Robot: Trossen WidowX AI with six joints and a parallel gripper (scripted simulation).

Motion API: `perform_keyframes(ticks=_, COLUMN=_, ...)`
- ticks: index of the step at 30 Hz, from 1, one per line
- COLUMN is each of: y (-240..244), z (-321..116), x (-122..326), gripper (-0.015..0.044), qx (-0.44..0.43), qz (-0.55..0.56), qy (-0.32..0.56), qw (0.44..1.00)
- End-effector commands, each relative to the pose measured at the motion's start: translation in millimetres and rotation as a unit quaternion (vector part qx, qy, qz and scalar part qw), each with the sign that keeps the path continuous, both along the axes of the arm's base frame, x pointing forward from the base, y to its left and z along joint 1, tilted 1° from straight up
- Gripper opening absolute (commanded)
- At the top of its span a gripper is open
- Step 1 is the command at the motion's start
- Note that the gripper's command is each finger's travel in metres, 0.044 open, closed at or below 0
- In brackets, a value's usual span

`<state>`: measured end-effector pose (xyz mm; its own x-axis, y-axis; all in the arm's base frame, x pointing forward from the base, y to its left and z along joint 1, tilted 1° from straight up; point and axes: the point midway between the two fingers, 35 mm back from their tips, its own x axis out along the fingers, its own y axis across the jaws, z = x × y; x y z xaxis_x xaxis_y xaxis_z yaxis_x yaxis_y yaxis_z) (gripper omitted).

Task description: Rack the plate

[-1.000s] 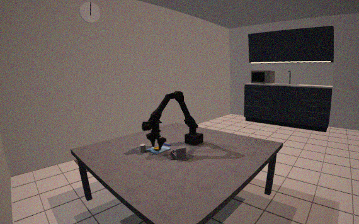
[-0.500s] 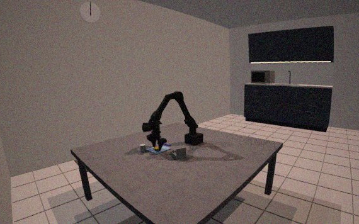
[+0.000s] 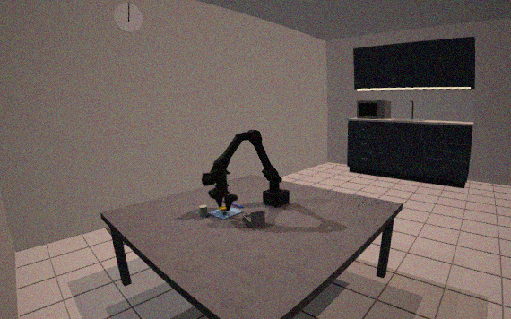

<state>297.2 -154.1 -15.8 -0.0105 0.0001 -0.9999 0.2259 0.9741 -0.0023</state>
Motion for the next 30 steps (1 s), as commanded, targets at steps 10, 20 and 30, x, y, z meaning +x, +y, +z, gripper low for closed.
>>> perform_keyframes(ticks=10, y=-5.9, z=73.9, x=12.5, gripper=0.0000, qx=-0.007, qz=-0.002, qy=-0.010, qw=1.000)
perform_keyframes(ticks=20, y=-5.4, z=122.1, x=13.2, gripper=0.0000, qx=-0.007, qz=-0.002, qy=-0.010, qw=1.000)
perform_keyframes(ticks=30, y=-3.6, z=156.7, x=11.6, gripper=0.0000, qx=-0.007, qz=-0.002, qy=-0.010, qw=1.000)
